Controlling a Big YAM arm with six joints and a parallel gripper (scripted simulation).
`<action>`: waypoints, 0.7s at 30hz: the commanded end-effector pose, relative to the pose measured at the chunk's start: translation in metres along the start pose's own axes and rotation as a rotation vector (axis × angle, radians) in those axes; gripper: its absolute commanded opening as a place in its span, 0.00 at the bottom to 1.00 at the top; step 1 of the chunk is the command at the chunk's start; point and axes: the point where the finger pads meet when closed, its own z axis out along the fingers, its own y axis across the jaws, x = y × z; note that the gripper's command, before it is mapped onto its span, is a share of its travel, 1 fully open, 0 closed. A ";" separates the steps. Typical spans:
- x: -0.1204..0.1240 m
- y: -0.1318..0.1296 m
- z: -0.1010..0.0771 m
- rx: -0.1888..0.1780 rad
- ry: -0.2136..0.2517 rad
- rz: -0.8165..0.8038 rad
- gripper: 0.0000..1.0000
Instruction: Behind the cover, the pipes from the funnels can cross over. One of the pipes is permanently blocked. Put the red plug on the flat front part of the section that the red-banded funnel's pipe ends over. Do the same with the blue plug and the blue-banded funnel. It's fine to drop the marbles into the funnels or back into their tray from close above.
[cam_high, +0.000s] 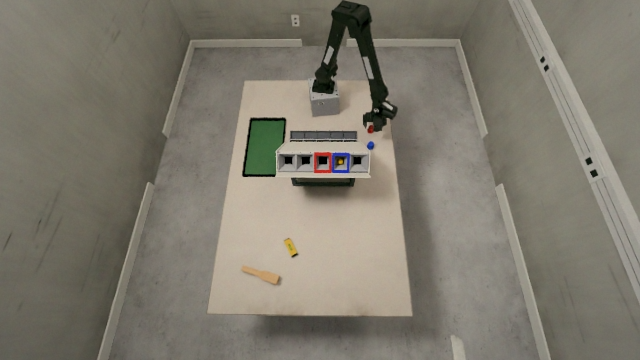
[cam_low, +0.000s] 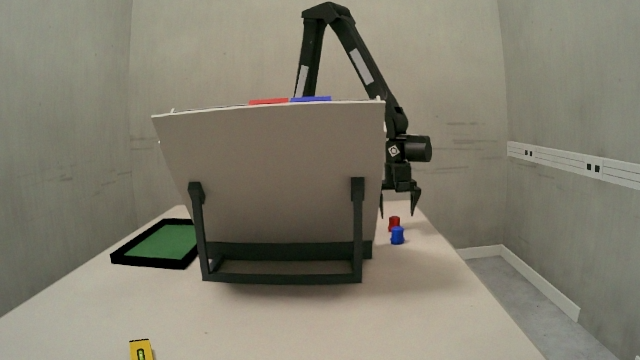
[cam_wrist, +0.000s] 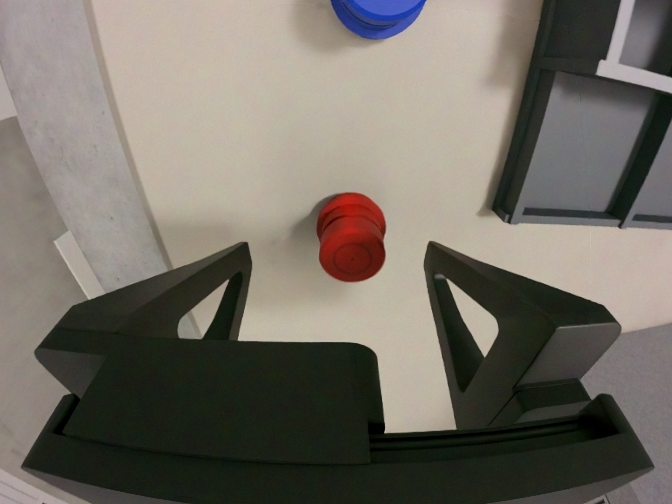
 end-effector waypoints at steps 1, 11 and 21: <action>0.001 -0.002 0.015 0.008 0.010 0.001 0.87; 0.002 -0.003 0.024 0.005 0.006 0.001 0.87; 0.003 -0.006 0.029 -0.005 -0.004 0.000 0.87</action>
